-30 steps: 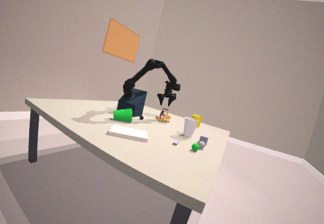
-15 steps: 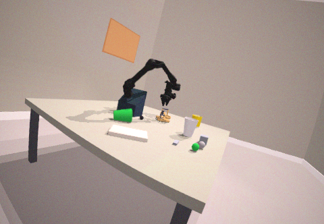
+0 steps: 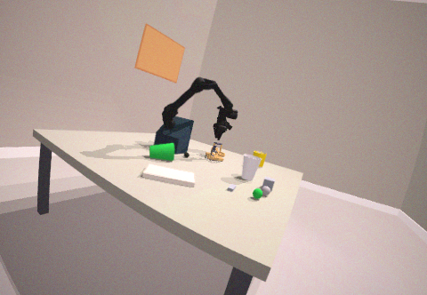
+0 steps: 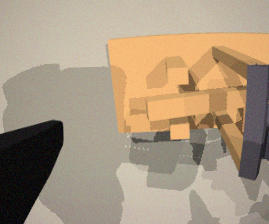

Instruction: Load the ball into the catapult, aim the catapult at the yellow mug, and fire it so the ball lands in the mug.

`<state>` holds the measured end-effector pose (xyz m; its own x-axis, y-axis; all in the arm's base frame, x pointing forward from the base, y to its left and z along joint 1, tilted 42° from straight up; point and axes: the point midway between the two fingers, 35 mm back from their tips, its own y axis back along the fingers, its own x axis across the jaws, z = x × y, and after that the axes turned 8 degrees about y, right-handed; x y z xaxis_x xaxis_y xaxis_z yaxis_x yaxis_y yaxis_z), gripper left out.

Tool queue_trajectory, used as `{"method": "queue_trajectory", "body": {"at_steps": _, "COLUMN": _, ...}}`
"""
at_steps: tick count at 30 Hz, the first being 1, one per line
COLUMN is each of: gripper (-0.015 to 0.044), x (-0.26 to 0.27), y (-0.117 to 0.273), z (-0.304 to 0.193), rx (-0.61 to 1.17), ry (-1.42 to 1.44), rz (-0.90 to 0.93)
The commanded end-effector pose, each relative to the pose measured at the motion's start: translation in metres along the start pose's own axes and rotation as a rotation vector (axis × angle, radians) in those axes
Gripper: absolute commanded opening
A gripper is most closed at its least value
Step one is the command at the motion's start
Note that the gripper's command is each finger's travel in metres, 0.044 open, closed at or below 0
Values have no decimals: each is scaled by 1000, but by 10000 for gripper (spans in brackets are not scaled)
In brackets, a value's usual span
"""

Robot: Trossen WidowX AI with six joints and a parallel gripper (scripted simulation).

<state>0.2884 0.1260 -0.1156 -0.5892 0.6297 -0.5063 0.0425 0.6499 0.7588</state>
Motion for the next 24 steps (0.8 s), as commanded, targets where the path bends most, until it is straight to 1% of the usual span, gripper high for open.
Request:
{"method": "queue_trajectory", "body": {"at_steps": 1, "gripper": 440, "x": 0, "y": 0, "z": -1, "rx": 2, "ry": 141, "rz": 2}}
{"method": "queue_trajectory", "body": {"at_steps": 24, "gripper": 440, "x": 1, "y": 2, "z": -2, "rx": 2, "ry": 940, "rz": 3}}
